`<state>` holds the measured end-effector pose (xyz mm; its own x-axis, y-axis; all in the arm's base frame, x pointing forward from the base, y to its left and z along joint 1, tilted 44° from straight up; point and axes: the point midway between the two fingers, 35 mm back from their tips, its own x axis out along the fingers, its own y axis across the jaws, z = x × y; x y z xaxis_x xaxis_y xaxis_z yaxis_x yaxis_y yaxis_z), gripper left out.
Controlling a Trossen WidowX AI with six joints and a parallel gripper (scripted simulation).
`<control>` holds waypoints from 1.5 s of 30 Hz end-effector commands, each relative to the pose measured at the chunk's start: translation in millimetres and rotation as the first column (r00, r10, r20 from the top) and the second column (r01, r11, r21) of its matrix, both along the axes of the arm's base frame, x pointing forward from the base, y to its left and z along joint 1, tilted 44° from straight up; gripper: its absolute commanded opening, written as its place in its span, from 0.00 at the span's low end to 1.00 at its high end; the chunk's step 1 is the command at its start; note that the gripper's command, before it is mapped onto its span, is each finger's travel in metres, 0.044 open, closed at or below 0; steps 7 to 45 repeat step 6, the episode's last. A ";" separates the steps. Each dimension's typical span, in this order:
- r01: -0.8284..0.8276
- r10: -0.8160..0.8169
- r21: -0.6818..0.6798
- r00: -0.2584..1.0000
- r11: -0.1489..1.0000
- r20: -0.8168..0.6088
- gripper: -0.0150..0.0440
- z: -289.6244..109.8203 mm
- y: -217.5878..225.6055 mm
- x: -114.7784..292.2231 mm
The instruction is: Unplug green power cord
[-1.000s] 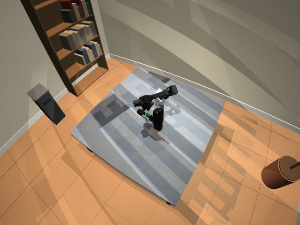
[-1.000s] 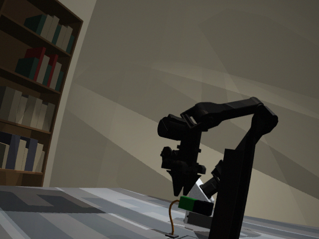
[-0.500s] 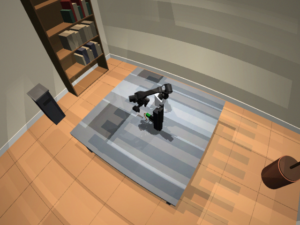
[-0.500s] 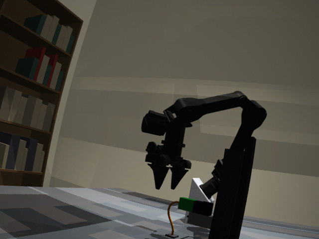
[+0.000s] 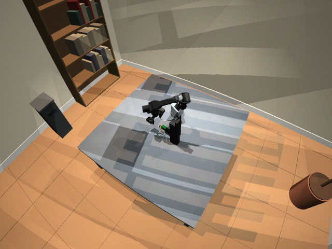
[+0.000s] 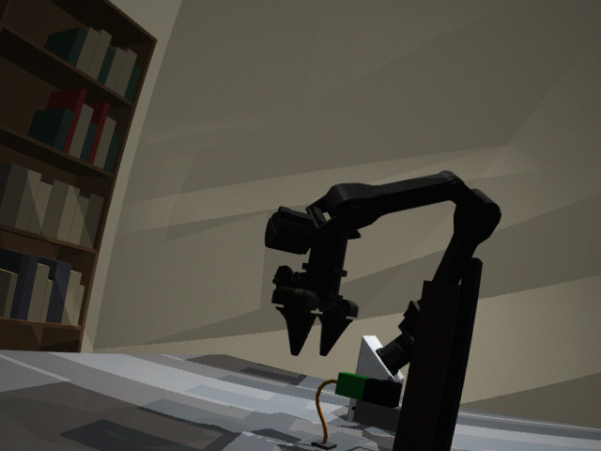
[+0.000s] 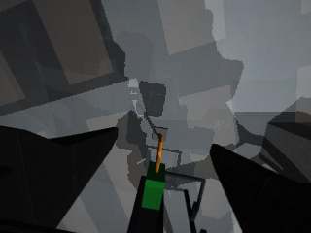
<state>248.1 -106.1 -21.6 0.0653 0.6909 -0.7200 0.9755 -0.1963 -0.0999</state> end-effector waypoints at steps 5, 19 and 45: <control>-0.005 0.005 -0.005 1.000 1.000 0.000 1.00 0.0 -1.3 -0.4; -0.005 0.005 -0.005 1.000 1.000 0.000 1.00 0.0 -1.3 -0.4; -0.005 0.005 -0.005 1.000 1.000 0.000 1.00 0.0 -1.3 -0.4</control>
